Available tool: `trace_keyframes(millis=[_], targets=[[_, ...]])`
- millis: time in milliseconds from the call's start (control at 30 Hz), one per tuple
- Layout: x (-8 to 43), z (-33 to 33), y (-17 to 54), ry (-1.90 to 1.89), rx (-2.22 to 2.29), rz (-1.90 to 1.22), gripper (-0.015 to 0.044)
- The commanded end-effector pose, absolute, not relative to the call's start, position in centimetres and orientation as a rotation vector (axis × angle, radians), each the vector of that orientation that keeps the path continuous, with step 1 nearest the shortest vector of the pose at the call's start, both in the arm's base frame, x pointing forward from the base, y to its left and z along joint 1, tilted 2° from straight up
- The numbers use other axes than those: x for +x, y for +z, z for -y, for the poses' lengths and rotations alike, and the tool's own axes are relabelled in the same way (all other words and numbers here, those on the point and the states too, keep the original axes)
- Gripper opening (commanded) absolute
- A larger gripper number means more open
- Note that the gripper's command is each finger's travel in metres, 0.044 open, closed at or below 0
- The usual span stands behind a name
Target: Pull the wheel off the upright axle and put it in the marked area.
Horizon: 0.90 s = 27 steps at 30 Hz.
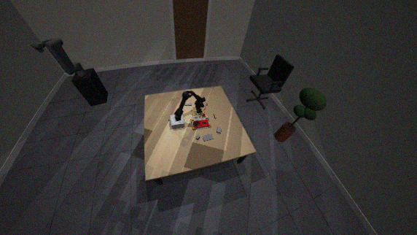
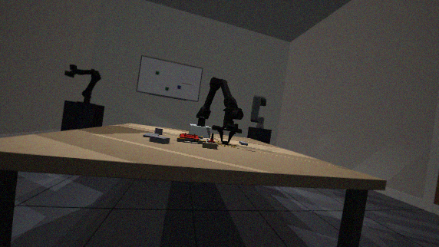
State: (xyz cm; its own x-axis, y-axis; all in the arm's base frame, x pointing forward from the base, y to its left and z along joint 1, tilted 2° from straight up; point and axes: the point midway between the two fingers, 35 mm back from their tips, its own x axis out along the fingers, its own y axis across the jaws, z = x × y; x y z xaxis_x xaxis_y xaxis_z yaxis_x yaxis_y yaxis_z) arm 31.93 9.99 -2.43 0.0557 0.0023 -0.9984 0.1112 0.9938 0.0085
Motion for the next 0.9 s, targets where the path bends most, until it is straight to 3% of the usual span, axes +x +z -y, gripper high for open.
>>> trace_keyframes(millis=[0,267,633,800,867], targets=[[31.9,-10.0,-2.4,-0.083,0.091,-1.515,0.0079],[31.9,-10.0,-2.2,-0.083,0.091,-1.515,0.0289],[31.6,-10.0,3.6,-0.085,0.09,-1.512,0.03],[28.9,-9.2,5.0,-0.082,0.089,-1.513,0.0431],[27.1,-8.7,6.0,-0.083,0.089,-1.515,0.044]])
